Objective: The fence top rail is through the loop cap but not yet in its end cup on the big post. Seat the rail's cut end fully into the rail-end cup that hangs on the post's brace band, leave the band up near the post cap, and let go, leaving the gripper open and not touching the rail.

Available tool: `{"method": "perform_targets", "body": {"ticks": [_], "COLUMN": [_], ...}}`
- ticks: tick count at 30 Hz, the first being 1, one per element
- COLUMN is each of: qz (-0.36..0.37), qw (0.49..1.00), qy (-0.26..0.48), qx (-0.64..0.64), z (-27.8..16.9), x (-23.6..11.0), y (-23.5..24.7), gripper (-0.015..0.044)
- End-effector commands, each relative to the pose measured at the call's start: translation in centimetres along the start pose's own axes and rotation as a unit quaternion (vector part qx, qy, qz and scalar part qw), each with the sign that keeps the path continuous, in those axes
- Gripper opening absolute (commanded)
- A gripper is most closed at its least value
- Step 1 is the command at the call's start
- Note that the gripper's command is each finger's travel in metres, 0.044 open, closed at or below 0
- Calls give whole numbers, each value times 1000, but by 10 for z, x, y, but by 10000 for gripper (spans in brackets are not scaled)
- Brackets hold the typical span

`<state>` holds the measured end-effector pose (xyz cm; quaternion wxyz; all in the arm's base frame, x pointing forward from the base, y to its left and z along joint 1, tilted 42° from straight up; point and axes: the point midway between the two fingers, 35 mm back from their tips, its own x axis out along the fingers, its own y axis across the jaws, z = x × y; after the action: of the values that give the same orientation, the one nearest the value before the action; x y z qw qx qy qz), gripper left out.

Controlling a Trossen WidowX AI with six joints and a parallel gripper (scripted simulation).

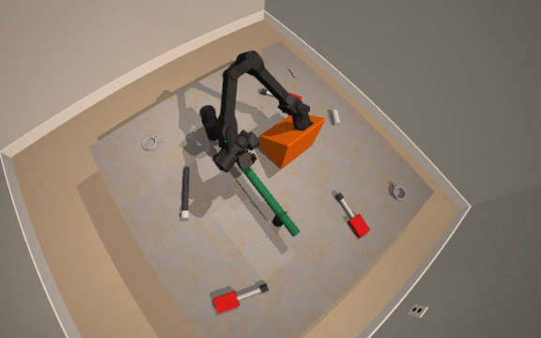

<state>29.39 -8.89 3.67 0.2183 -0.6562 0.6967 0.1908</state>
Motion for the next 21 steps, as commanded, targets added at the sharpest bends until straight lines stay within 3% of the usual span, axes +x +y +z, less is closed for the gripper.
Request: {"method": "perform_targets", "body": {"ticks": [1, 8, 13, 21], "qz": [0, -2, -2, -1], "qw": [1000, 1000, 1000, 1000], "qy": [-2, -1, -1, -1], "qx": [1, -2, -2, -2], "z": [9, 13, 13, 13], "x": [-13, -29, -70, -72], "y": [0, 1, 1, 2], "gripper": [440, 440, 440, 440]}}
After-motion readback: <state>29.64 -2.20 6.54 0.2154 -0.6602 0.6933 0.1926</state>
